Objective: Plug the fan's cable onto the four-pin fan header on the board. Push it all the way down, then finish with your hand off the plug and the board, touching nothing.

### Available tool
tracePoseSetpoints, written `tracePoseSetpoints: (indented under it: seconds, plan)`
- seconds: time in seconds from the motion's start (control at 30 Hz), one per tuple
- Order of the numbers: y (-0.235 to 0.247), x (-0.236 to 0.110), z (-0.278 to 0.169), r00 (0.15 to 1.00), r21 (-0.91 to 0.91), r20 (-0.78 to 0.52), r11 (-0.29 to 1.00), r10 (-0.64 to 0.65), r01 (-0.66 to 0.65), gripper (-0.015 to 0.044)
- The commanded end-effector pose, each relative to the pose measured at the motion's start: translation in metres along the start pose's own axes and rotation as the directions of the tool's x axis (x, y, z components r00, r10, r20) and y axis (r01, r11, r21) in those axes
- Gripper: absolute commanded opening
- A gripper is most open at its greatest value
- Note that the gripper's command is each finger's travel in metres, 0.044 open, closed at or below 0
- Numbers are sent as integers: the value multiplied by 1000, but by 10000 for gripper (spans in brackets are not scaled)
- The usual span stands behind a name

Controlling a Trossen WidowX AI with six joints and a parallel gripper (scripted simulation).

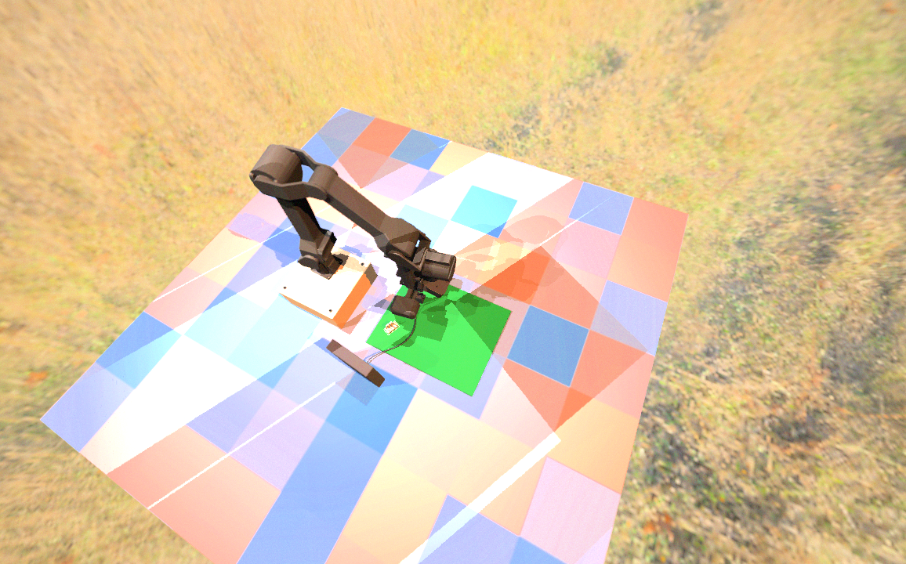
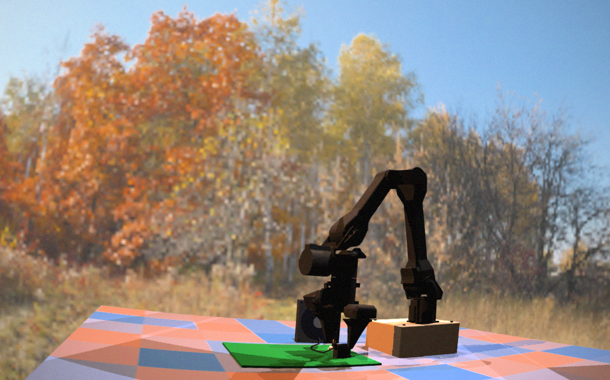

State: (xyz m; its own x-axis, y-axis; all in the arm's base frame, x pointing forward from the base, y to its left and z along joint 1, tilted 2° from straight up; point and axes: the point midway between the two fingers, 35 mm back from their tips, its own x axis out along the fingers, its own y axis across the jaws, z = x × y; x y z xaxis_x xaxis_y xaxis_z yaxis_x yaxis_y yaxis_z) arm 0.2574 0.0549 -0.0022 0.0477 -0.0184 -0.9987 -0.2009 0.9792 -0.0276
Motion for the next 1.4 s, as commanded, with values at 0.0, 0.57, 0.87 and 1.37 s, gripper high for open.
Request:
tracePoseSetpoints:
  seconds: [0.0,0.57,0.87,1.37]
  plan:
    - [-1,8,-4,1000,-6,-8,1000,-5,4,440]
    - [0,10,-2,1000,0,-4,1000,0,0,230]
    - [0,10,-2,1000,0,-4,1000,0,0,170]
    - [0,10,-2,1000,0,-4,1000,0,0,70]
